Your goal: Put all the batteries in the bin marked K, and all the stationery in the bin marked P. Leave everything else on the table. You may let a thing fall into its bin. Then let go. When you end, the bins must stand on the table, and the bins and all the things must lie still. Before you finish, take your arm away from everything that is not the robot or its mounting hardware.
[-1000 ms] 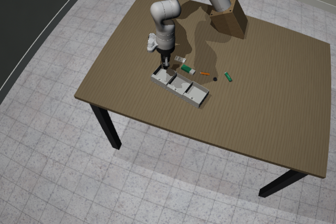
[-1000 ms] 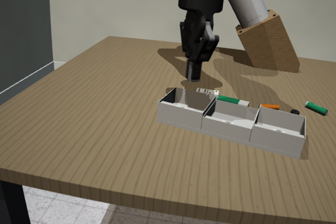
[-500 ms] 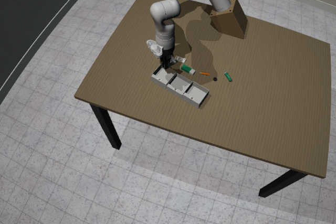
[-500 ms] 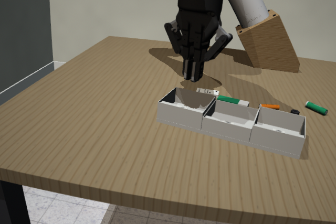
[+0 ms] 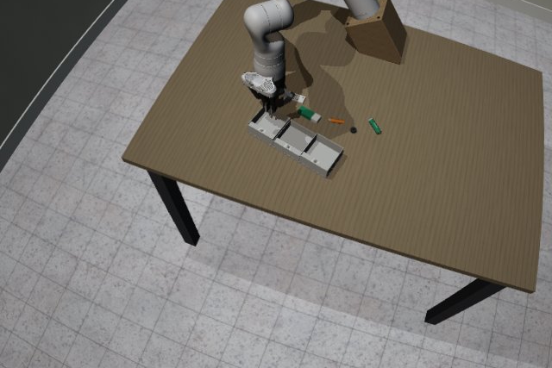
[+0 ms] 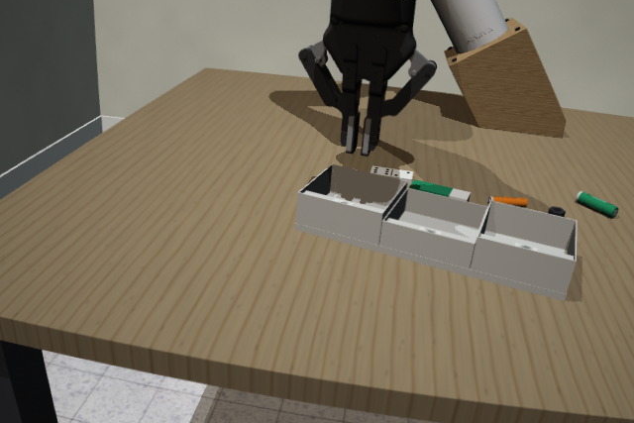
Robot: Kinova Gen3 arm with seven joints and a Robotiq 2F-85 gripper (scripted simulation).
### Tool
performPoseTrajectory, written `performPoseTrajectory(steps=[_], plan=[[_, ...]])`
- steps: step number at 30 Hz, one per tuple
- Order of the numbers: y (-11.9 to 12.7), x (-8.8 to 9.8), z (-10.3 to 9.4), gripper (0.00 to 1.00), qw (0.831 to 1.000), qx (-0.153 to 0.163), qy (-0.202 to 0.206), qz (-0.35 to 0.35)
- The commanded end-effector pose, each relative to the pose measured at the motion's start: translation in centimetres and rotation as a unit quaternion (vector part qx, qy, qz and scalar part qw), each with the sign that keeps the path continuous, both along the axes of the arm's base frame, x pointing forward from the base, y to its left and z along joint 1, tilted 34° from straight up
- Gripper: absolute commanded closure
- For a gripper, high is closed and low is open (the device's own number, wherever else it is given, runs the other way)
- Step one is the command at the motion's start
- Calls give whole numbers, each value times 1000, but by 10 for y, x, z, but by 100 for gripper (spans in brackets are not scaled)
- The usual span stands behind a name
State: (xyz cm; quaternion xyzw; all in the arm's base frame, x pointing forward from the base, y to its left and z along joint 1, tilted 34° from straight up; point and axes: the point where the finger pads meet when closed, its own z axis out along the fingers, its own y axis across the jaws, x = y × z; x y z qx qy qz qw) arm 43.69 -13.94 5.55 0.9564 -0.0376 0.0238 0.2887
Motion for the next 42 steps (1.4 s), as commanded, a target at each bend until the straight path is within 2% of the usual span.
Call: performPoseTrajectory(steps=[1, 21, 42], plan=[[-3, 0, -4, 91, 1000, 0, 0, -1], [-29, 1, -43, 91, 1000, 0, 0, -1], [-29, 1, -43, 91, 1000, 0, 0, -1]])
